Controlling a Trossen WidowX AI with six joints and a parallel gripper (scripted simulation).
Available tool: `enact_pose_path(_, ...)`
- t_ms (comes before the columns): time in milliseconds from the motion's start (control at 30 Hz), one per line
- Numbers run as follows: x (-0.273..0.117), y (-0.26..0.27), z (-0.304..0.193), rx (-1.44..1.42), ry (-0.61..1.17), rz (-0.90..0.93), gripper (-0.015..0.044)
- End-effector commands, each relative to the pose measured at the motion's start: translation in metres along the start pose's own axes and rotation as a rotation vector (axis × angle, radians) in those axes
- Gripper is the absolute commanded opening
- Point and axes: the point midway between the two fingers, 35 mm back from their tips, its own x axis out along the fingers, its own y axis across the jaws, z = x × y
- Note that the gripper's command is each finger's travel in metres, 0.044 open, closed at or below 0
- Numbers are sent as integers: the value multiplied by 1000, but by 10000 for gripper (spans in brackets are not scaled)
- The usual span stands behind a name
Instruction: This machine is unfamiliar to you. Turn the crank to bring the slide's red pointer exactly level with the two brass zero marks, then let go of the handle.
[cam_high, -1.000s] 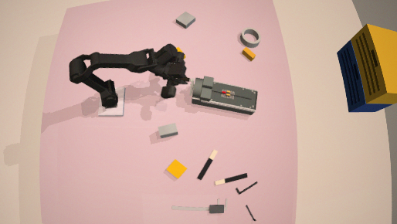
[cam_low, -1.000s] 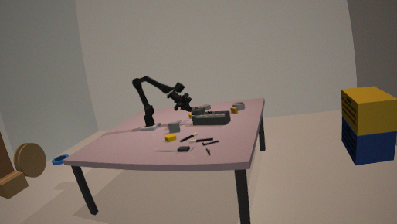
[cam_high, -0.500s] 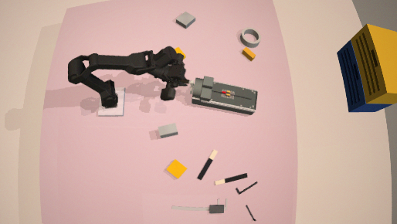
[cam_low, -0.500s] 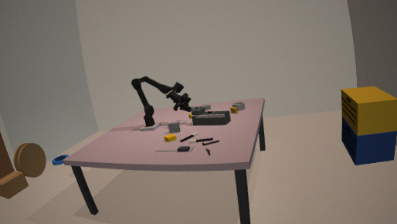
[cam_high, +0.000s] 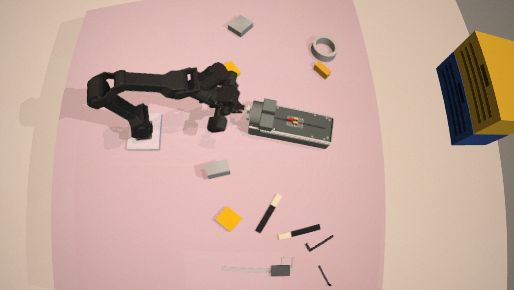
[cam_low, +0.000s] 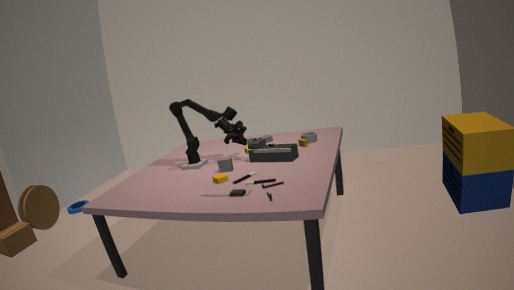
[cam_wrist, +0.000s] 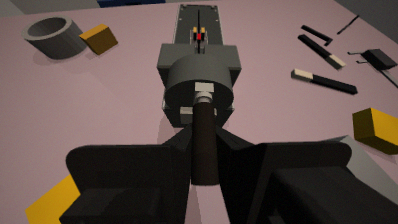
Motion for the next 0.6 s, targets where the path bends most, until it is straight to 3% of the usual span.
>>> enact_pose_path(0, 0, -9, -1, 7, -3, -25, 0)
enact_pose_path(567, 2, -13, -3, 7, -3, -25, 0)
